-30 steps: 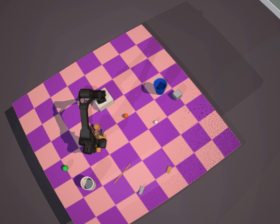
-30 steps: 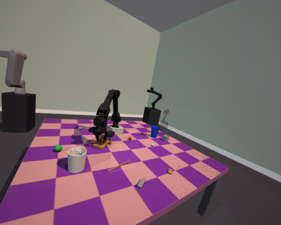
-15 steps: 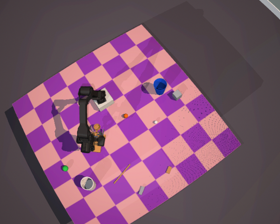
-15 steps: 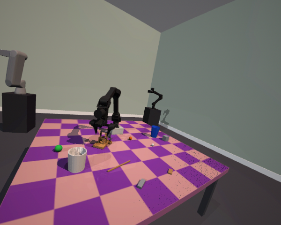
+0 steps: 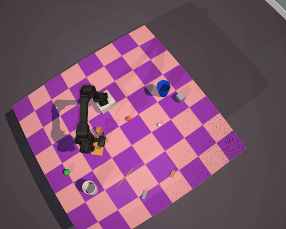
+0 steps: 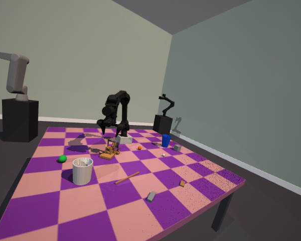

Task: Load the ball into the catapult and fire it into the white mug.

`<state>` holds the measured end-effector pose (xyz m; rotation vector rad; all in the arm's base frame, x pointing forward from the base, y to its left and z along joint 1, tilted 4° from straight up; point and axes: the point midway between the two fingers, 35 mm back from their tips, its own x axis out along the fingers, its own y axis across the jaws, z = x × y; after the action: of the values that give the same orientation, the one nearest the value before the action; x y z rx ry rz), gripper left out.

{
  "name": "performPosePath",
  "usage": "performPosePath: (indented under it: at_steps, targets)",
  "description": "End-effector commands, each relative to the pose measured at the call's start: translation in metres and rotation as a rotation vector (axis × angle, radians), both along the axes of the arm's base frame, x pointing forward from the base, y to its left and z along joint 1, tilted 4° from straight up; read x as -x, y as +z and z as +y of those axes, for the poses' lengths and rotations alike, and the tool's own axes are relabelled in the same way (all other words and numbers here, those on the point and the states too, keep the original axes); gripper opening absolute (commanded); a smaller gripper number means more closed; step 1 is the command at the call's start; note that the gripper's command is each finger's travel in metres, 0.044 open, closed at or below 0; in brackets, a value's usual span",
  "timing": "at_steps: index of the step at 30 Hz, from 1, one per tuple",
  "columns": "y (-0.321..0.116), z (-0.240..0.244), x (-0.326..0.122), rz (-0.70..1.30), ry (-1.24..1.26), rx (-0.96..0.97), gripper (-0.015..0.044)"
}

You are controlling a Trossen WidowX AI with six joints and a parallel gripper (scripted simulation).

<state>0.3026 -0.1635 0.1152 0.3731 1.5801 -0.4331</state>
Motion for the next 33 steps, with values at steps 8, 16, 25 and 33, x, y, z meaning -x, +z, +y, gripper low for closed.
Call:
performPosePath:
  at_steps: [8, 16, 25, 33]
  targets:
    - [-0.018, 0.092, -0.006, -0.011, 0.179, -0.012, 0.0300]
    - [-0.055, 0.209, 0.037, -0.007, 0.441, -0.035, 0.0300]
    - [-0.092, 0.280, 0.121, 0.009, 0.689, -0.056, 0.0300]
    - [-0.092, 0.285, 0.126, 0.009, 0.693, -0.056, 0.0300]
